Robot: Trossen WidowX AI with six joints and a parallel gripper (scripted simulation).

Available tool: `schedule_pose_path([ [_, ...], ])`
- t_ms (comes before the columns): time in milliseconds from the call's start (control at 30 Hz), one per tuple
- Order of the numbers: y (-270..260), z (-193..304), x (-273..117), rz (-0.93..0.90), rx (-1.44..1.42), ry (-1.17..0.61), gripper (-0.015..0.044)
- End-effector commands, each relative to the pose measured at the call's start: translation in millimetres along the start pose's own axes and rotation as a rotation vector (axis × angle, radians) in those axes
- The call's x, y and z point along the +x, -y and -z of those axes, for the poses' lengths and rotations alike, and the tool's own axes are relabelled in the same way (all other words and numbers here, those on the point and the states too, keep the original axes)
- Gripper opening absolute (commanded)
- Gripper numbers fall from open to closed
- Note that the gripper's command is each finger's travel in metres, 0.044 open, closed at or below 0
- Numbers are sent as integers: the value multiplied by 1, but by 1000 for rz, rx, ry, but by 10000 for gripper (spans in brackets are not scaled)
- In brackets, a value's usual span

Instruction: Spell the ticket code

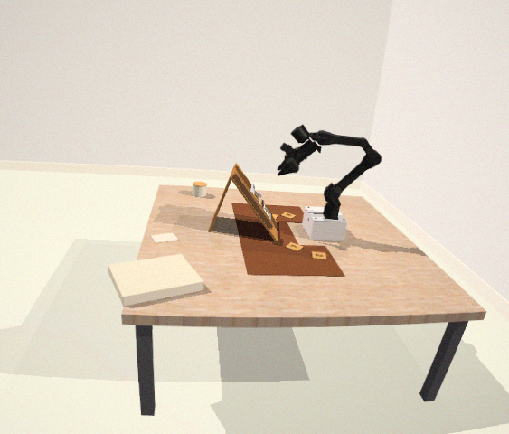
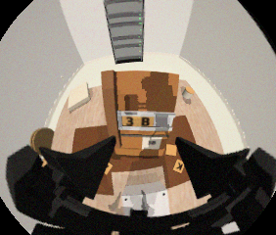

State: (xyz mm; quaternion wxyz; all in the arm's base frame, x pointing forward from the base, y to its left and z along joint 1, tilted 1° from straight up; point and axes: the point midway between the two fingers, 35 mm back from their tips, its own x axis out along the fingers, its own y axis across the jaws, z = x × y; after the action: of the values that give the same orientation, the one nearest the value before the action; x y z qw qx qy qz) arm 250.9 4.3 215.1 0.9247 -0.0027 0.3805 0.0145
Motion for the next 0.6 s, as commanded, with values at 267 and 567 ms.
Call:
schedule_pose_path([
  [267,-5,10,-18,-10,13,112,440],
  [567,-5,10,-18,-10,13,112,440],
])
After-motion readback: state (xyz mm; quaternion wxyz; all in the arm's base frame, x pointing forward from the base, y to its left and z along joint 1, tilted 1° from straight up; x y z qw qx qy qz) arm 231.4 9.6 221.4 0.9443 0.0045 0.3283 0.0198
